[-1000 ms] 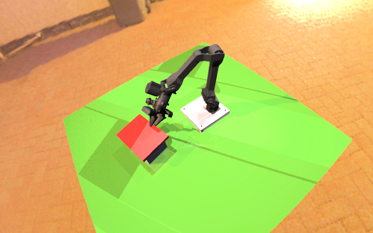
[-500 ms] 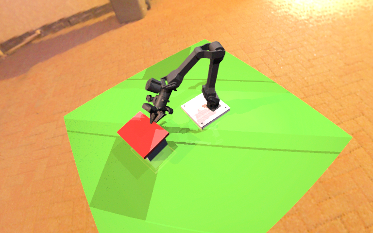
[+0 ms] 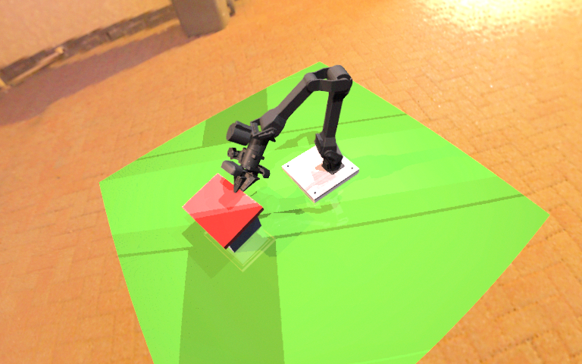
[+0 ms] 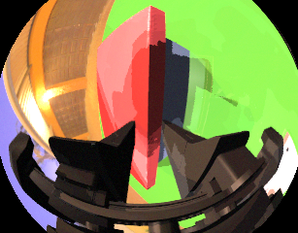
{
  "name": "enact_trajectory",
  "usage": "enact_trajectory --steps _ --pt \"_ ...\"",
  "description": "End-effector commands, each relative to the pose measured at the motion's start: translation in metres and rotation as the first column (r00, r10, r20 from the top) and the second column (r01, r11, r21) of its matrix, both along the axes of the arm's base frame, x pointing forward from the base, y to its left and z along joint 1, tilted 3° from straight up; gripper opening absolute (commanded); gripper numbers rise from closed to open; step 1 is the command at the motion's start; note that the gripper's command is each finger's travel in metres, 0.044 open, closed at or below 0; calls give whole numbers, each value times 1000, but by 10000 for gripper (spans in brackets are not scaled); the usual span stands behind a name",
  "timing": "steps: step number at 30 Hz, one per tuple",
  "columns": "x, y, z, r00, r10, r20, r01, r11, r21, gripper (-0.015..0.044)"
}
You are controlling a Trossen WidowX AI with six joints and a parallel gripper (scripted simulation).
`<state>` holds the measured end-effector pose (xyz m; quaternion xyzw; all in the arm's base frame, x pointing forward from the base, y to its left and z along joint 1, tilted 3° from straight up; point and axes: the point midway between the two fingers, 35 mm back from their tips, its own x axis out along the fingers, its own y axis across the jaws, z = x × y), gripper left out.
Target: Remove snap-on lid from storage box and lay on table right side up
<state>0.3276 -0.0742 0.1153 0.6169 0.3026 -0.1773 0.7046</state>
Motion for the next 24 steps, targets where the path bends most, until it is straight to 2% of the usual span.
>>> enact_trajectory --steps 1,24 --pt "0 0 5 1000 0 10 0 1000 -1 0" --pt "0 0 5 1000 1 4 -1 1000 -1 0"
